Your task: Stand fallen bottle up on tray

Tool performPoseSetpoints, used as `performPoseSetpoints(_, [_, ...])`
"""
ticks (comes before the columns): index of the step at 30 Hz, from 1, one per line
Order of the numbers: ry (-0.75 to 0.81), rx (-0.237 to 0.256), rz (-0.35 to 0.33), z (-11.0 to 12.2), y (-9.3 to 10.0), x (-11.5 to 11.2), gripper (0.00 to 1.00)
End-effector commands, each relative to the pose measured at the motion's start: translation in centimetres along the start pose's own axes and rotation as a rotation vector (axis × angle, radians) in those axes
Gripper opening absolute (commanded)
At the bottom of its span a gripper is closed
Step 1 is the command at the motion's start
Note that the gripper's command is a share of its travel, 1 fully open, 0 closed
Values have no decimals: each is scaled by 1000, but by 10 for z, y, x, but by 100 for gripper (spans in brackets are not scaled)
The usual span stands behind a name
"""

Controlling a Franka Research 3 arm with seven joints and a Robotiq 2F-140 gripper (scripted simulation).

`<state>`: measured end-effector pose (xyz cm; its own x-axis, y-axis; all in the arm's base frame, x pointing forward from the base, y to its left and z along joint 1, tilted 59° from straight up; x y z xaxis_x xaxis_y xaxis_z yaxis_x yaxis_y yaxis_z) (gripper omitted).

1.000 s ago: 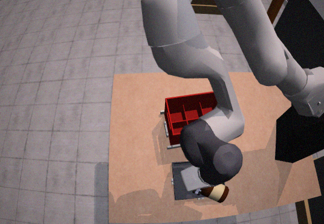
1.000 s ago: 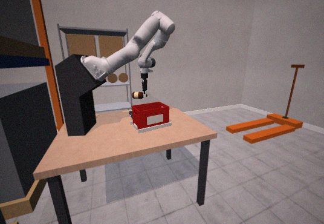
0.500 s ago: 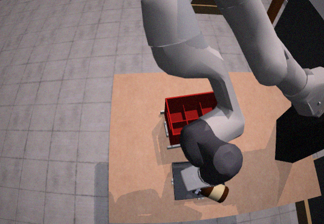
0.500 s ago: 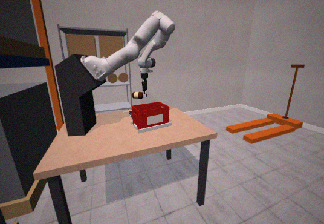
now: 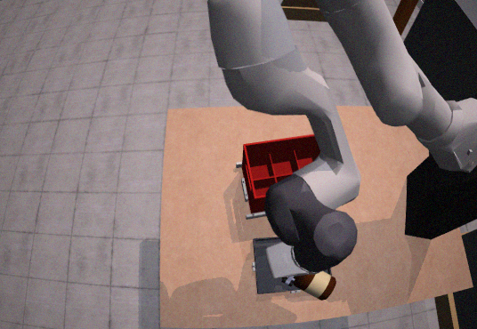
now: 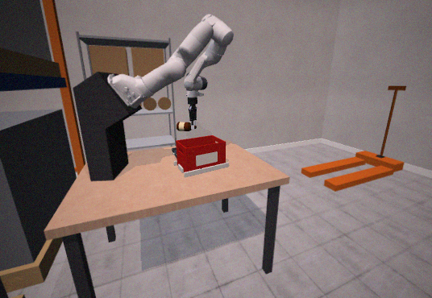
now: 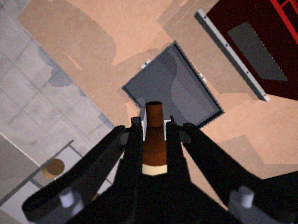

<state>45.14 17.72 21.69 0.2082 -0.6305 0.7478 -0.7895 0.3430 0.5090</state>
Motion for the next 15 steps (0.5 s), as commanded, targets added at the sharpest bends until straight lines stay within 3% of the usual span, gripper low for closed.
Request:
performPoseSetpoints(1, [-111,5,-2,-1,1,-2,0])
performPoseSetpoints(15, [-194,6,-2,-1,1,-1,0])
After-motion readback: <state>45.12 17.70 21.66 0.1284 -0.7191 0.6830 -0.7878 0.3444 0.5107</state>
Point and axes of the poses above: the point where the finger pads meet when closed, its own y axis back along the fingers, its own z axis across the jaws, x = y × z, the point moved 5 cm from there along y, back along the fingers, and after that the axes turned 12 degrees about -y, right-handed, at the moved point
